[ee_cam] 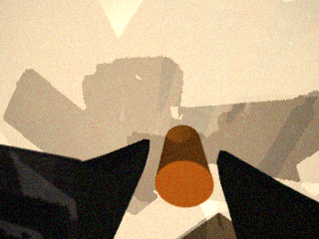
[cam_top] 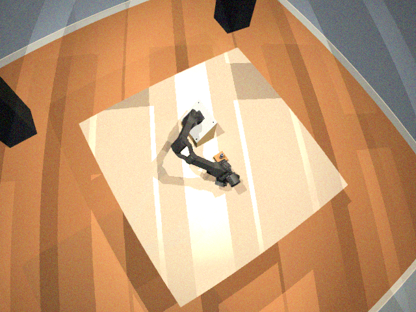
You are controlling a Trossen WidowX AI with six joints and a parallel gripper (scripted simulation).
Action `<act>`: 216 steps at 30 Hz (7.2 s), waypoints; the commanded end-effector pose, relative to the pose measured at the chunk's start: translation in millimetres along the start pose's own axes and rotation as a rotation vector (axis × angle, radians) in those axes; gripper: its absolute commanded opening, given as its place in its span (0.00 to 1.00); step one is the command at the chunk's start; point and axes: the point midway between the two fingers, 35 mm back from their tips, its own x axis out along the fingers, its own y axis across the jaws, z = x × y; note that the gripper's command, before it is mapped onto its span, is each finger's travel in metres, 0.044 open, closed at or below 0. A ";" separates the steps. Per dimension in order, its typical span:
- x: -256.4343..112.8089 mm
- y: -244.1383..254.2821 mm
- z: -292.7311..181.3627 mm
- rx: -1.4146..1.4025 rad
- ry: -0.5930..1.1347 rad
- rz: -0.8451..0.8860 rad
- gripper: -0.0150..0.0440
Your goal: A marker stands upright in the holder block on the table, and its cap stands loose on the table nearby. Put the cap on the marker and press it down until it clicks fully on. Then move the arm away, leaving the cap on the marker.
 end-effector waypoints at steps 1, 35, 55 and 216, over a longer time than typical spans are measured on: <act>1.7 0.4 0.2 -0.006 -0.005 0.000 0.58; -58.6 0.9 -0.9 -0.005 -0.003 0.002 0.25; -95.4 -19.7 -65.9 -0.010 0.014 0.013 0.25; -89.9 -49.8 -116.3 -1.003 0.004 0.008 0.25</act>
